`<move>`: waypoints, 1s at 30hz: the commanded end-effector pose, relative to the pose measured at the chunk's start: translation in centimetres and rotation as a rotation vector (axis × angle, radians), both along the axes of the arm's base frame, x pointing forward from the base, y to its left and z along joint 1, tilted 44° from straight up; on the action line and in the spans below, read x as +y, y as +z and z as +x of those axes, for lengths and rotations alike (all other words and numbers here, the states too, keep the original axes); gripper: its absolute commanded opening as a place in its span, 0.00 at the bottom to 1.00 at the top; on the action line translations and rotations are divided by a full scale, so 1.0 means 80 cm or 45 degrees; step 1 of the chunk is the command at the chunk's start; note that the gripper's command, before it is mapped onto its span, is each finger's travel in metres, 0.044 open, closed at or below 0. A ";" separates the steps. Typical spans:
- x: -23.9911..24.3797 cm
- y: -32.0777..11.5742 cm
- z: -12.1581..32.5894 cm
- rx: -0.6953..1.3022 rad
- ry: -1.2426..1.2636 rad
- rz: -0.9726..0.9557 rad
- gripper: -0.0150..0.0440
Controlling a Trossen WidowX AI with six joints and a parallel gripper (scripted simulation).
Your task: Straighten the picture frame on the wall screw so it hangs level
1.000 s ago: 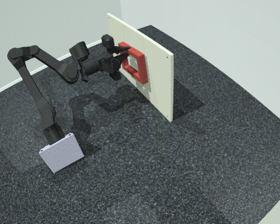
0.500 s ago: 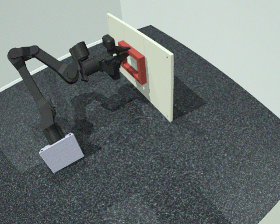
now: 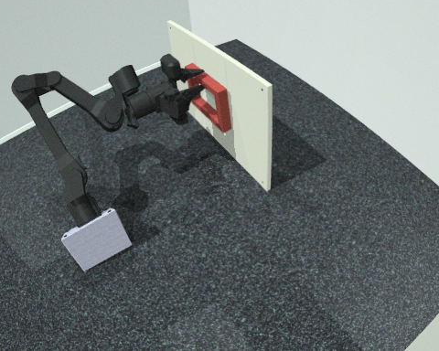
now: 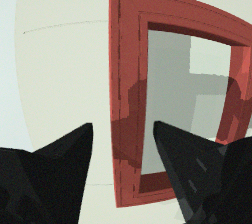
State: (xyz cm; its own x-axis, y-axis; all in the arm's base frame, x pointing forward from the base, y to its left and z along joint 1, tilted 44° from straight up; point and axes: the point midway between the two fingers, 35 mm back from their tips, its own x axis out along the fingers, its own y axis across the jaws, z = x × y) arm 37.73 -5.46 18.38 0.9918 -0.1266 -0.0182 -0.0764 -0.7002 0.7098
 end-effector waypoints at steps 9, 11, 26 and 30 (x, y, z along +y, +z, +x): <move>0.009 0.012 -0.060 0.015 -0.001 -0.096 0.69; 0.012 0.012 -0.078 0.020 -0.001 -0.124 0.69; -0.002 0.026 -0.142 0.012 0.017 -0.193 0.69; -0.009 0.039 -0.174 0.003 0.031 -0.210 0.69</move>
State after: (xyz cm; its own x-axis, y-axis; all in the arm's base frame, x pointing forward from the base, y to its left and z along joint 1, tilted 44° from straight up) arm 25.97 -5.90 20.26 0.9927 -0.1190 -0.0200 -0.0546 -0.5911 0.8048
